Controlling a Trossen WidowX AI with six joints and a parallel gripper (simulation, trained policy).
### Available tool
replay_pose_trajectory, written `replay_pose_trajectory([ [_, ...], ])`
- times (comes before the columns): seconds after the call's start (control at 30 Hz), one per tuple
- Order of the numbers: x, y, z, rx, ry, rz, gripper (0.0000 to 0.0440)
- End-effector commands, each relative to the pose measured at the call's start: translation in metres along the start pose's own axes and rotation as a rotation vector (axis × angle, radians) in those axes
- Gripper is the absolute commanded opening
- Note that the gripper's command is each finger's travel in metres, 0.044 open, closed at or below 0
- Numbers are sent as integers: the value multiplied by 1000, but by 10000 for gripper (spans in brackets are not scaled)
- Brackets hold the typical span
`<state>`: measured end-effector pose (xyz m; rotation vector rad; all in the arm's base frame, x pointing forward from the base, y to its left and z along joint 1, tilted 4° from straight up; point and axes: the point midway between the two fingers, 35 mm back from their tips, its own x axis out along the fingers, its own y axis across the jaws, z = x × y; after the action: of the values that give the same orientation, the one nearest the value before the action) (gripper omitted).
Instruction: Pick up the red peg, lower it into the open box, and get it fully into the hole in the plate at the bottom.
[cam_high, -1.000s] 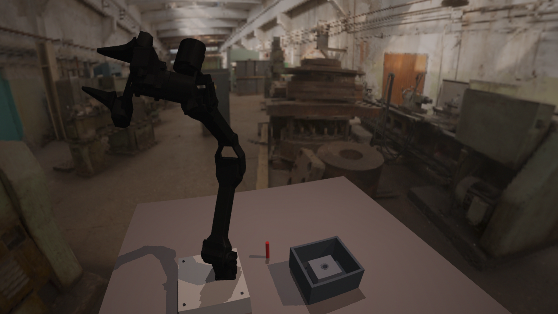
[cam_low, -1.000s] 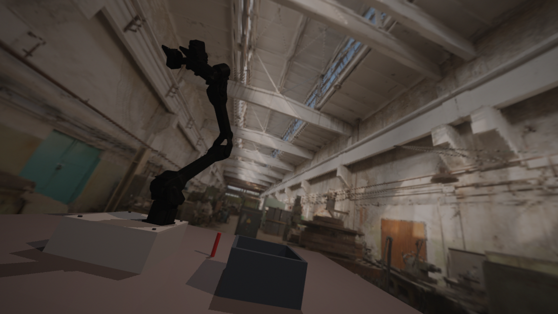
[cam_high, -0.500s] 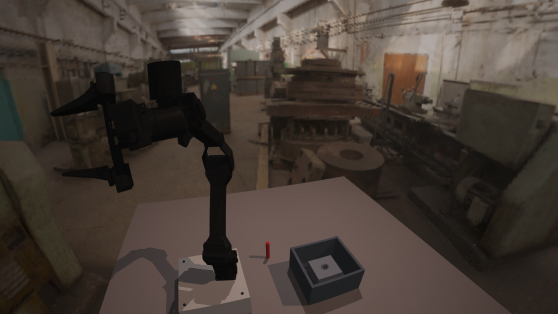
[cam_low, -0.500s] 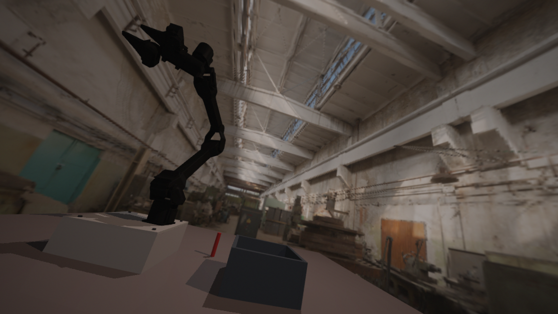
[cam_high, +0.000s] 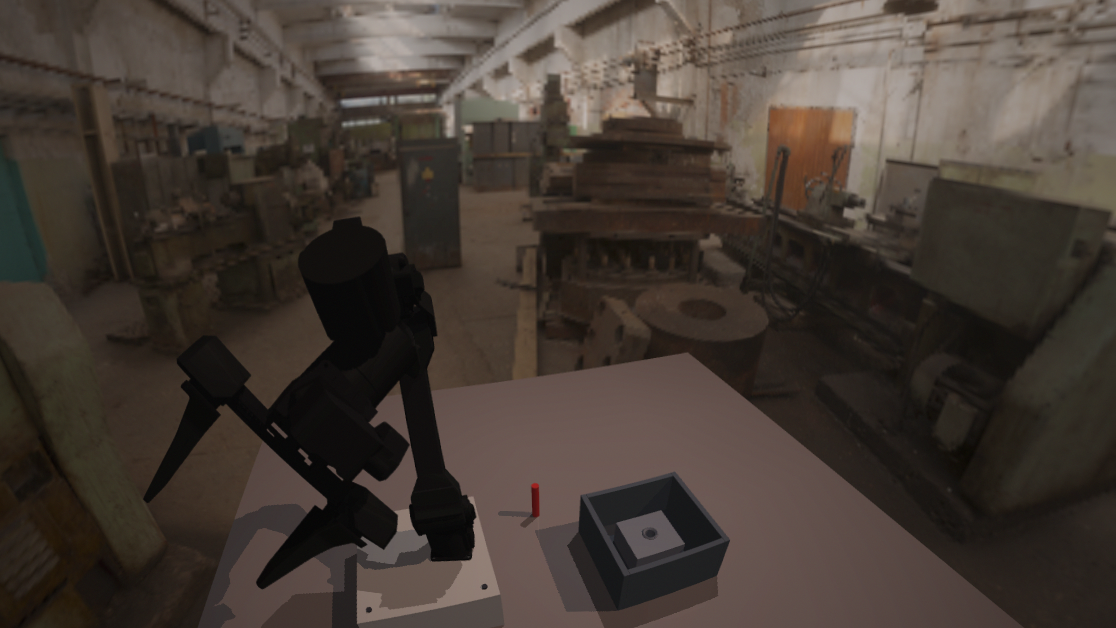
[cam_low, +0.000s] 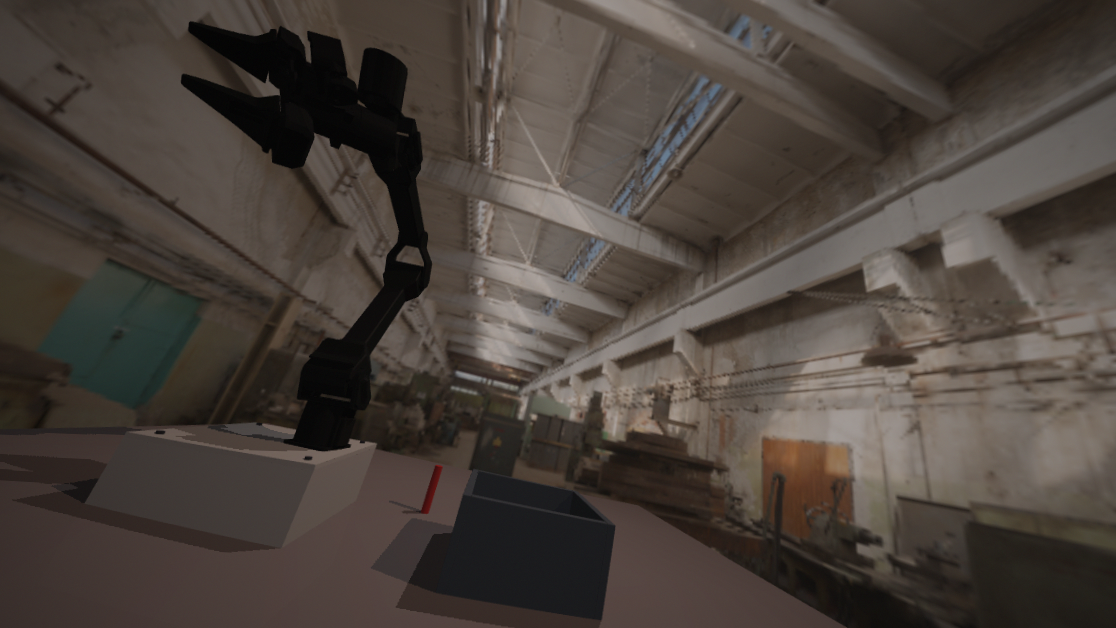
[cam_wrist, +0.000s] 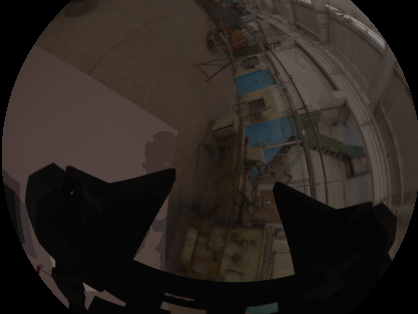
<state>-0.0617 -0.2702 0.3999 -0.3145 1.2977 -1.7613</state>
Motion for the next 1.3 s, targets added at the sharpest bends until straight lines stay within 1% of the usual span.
replay_pose_trajectory([
  [0.0, 4, 38, 11, -13, -12, 105, 440],
  [0.13, 0, 87, 22, -26, -26, 236, 440],
  [0.27, -13, 134, 30, -41, -32, 361, 440],
  [0.43, -37, 186, 34, -62, -31, 497, 440],
  [0.63, -74, 237, 31, -87, -23, 635, 440],
  [0.93, -137, 293, 14, -125, 3, 798, 440],
  [1.27, -205, 330, -24, -173, 54, 926, 440],
])
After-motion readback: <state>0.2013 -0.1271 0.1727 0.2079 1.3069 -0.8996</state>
